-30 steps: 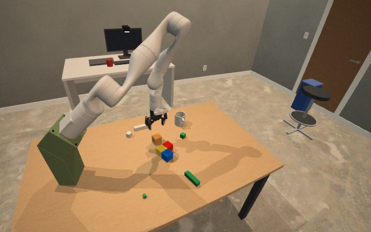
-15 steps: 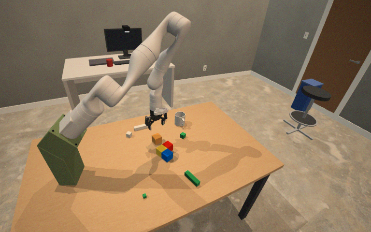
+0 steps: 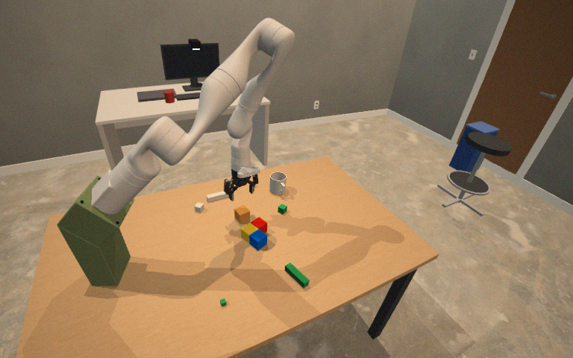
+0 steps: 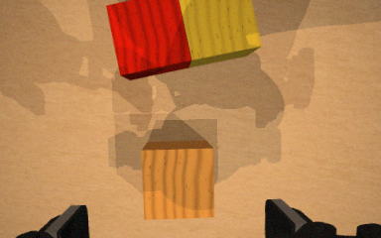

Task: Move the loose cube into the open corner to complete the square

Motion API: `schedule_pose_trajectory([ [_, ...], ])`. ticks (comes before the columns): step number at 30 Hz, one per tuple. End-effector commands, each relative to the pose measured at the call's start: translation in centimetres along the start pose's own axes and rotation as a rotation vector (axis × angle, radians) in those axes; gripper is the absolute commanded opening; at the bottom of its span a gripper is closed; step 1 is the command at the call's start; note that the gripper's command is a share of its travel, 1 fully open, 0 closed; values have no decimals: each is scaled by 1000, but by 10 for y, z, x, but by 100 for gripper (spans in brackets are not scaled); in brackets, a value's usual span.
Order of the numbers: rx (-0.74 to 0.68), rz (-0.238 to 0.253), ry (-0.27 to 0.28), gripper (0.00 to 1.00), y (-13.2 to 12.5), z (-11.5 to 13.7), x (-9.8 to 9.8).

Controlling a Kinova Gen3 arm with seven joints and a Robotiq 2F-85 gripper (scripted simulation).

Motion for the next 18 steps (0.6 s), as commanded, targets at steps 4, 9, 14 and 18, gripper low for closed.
schedule_pose_trajectory([
  [4, 0, 1, -1, 100, 0, 0, 0],
  [9, 0, 1, -1, 81, 0, 0, 0],
  [14, 0, 1, -1, 81, 0, 0, 0],
  [18, 0, 1, -1, 81, 0, 0, 0],
])
Point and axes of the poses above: the point where the finger pads meet when closed, its own x axis back along the fingers, its own y axis across the jaws, z = x × y, the point moved 1 cm from there along x, back along the fingers, and after that the axes turned 9 degrees about x, right-handed, at the moved point
